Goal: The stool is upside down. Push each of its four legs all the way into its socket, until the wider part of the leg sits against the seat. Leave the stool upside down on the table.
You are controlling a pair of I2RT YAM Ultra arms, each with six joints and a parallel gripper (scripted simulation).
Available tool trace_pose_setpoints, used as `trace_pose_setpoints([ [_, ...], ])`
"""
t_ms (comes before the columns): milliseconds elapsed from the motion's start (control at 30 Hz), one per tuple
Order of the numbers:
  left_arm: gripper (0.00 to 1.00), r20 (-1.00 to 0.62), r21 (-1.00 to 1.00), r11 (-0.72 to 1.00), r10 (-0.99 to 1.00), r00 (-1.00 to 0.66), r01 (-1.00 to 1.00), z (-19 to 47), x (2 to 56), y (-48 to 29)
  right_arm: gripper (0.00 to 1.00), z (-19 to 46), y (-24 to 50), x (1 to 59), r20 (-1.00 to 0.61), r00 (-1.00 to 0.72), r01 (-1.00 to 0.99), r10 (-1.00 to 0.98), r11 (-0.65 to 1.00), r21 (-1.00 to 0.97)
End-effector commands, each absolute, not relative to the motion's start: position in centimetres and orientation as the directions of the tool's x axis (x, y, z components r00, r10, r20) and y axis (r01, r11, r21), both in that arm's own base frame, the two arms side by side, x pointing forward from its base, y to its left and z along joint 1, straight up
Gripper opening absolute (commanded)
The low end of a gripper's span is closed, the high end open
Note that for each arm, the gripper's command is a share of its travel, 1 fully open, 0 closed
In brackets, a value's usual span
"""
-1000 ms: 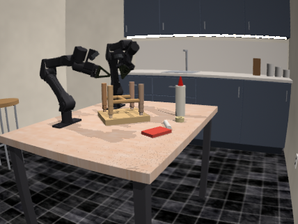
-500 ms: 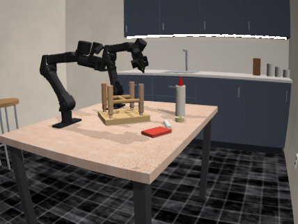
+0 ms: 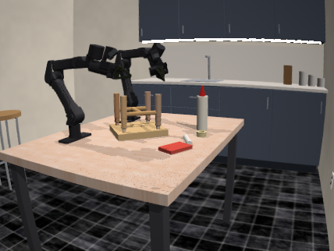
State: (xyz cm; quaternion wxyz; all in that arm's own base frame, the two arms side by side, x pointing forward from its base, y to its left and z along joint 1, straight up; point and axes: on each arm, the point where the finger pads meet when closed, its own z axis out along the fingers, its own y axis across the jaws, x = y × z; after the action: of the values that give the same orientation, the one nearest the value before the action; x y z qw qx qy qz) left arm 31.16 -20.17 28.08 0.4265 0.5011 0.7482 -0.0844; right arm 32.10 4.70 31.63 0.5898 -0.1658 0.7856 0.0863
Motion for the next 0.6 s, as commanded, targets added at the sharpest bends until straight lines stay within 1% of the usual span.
trace_pose_setpoints([
  [0, 0.0, -0.733, 0.263, 0.514, 0.657, -0.177, 0.816, 29.5, 31.4, -20.9, 0.0, 32.0, 5.3, 32.1, -0.941, -0.305, -0.359, -0.147, 0.933, -0.029],
  [167, 0.0, -0.695, 0.175, 0.56, 0.652, -0.301, 0.81, 29.0, 31.4, -21.9, 0.0, 30.2, 6.5, 31.4, -0.88, -0.452, -0.357, -0.147, 0.934, 0.027],
  [333, 0.0, -0.618, 0.08, 0.623, 0.644, -0.451, 0.778, 28.3, 31.3, -23.2, 0.0, 28.1, 8.0, 29.7, -0.761, -0.624, -0.349, -0.179, 0.935, 0.065],
  [400, 0.0, -0.618, 0.08, 0.623, 0.644, -0.451, 0.778, 28.3, 31.3, -23.2, 0.0, 28.1, 8.0, 29.7, -0.761, -0.624, -0.349, -0.179, 0.935, 0.065],
  [567, 0.0, -0.532, 0.022, 0.676, 0.632, -0.564, 0.736, 27.6, 31.2, -24.8, 0.0, 26.9, 9.4, 27.5, -0.625, -0.742, -0.359, -0.244, 0.931, 0.063],
])
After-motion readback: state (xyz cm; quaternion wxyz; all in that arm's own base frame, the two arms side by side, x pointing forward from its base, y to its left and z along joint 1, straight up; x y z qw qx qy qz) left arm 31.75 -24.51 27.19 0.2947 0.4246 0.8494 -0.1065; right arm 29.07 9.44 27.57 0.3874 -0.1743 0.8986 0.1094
